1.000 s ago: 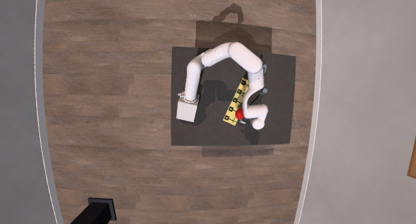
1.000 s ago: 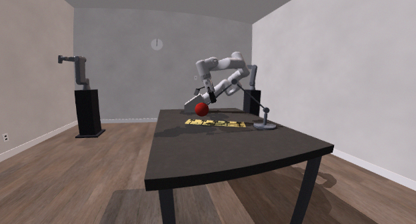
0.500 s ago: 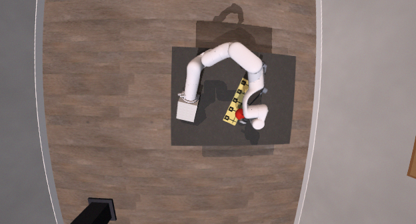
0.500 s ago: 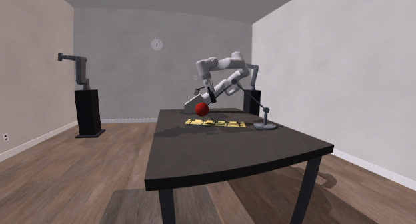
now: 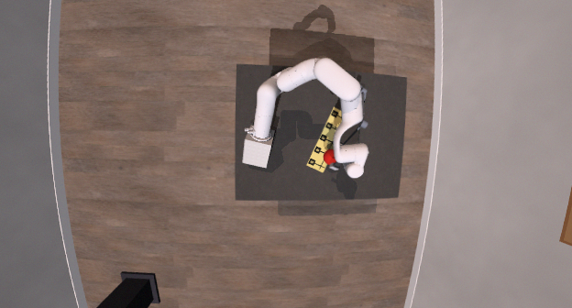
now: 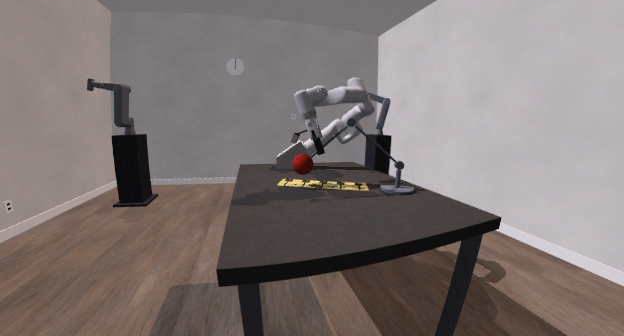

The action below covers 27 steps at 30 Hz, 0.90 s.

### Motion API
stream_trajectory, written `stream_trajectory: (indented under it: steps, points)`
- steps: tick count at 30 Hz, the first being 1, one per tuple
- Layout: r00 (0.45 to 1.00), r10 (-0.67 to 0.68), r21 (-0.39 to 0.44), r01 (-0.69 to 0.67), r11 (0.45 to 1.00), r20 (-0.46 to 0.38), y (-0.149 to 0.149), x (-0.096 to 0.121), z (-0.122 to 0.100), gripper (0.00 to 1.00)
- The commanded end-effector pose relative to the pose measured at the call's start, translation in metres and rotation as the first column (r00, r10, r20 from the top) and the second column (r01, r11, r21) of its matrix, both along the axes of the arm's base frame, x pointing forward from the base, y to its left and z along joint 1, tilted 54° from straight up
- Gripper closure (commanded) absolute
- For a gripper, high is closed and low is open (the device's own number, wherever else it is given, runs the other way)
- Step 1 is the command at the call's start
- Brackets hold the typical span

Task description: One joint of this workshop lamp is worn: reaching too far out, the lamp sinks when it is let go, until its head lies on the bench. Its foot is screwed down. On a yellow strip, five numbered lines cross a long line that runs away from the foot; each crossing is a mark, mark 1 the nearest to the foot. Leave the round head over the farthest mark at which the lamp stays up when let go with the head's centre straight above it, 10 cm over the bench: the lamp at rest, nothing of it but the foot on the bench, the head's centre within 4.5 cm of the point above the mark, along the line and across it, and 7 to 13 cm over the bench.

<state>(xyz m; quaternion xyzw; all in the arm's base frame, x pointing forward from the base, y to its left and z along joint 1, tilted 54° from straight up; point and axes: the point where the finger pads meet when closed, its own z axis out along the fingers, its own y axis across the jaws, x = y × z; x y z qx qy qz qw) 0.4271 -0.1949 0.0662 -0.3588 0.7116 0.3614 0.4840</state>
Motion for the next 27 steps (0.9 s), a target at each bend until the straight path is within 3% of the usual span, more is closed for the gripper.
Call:
stream_trajectory:
  steps: [1, 27]
  points:
    - [1.0, -0.004, -0.004, 0.004, 1.0, 0.001, -0.003, -0.002, -0.004, 1.0]
    - [1.0, -0.005, -0.003, 0.005, 1.0, -0.001, -0.012, -0.018, -0.06, 1.0]
